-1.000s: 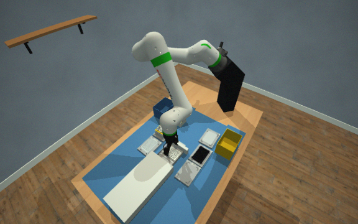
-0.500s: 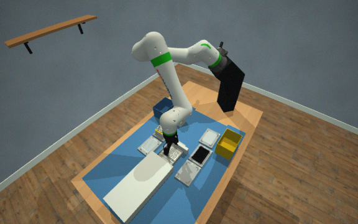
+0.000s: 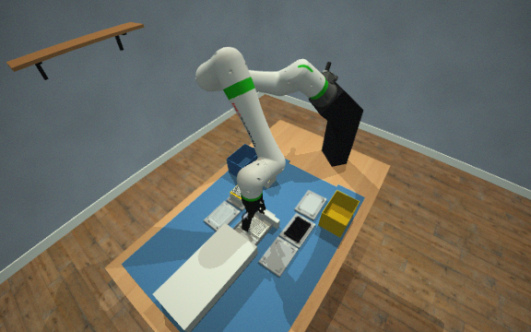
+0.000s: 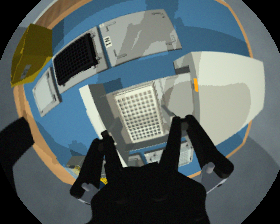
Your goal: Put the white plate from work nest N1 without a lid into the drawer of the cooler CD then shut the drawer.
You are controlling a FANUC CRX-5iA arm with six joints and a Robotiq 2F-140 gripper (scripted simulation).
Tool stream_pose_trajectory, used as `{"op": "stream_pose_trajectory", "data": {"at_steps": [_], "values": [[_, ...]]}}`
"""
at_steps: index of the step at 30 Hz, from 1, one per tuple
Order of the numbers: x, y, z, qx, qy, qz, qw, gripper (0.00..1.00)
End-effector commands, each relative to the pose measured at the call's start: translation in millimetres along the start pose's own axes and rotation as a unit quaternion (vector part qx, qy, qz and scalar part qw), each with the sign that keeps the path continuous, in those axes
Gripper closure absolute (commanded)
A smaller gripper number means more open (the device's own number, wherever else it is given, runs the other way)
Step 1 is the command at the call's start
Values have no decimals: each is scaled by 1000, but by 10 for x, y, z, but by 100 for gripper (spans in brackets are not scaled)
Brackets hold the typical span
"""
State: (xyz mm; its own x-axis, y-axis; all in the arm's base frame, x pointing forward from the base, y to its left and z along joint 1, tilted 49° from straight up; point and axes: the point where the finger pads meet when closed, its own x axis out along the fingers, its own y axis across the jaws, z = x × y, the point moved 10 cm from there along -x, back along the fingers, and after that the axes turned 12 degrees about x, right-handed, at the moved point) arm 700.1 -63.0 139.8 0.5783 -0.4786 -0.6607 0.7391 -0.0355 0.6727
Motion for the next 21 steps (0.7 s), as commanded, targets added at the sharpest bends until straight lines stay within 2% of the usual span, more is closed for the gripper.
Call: {"op": "stream_pose_trajectory", "data": {"at_steps": [1,21], "values": [[-1,-6,0,0,0,0,1000,34],[-1,-51,10,0,0,0,1000,34]]}}
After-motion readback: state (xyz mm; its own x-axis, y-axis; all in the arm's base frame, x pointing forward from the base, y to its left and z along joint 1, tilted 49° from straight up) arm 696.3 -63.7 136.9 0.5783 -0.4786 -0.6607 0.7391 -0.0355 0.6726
